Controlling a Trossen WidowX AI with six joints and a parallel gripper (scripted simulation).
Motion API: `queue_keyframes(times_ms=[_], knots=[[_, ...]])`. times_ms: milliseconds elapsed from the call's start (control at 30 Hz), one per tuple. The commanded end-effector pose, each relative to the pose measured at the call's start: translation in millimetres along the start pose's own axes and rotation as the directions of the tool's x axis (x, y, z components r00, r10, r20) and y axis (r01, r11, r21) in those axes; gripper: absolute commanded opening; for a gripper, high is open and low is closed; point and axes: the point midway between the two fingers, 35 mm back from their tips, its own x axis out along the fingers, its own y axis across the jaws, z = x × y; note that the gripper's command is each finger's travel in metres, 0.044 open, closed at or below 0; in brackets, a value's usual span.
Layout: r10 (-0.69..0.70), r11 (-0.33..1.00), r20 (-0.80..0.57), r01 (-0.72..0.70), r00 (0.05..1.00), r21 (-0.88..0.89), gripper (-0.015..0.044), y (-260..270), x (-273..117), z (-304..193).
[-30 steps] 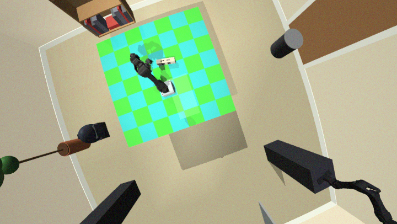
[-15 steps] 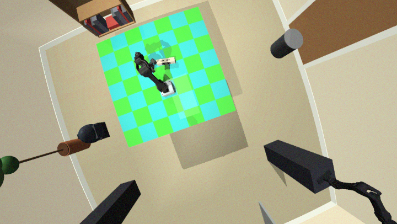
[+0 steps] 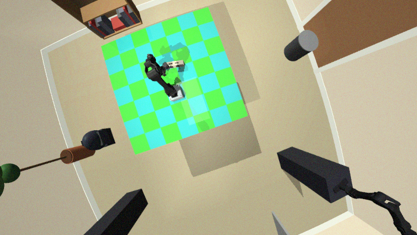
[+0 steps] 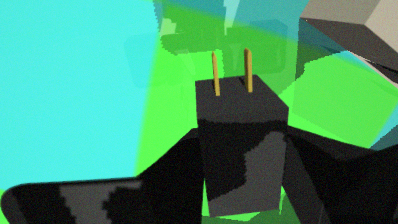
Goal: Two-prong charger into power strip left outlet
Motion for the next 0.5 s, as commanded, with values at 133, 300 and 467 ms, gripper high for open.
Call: queue_keyframes(times_ms=[133, 300, 467], knots=[[0.008, 0.996, 0.01, -0.008, 1.0, 0.09, 0.0, -11.4, 3.5, -9.4], [0.011, 0.989, 0.011, -0.012, 1.0, 0.147, 0.0, -18.7, 7.2, -16.5], [0.014, 0.979, 0.011, -0.016, 1.0, 0.203, 0.0, -25.5, 10.7, -23.8]])
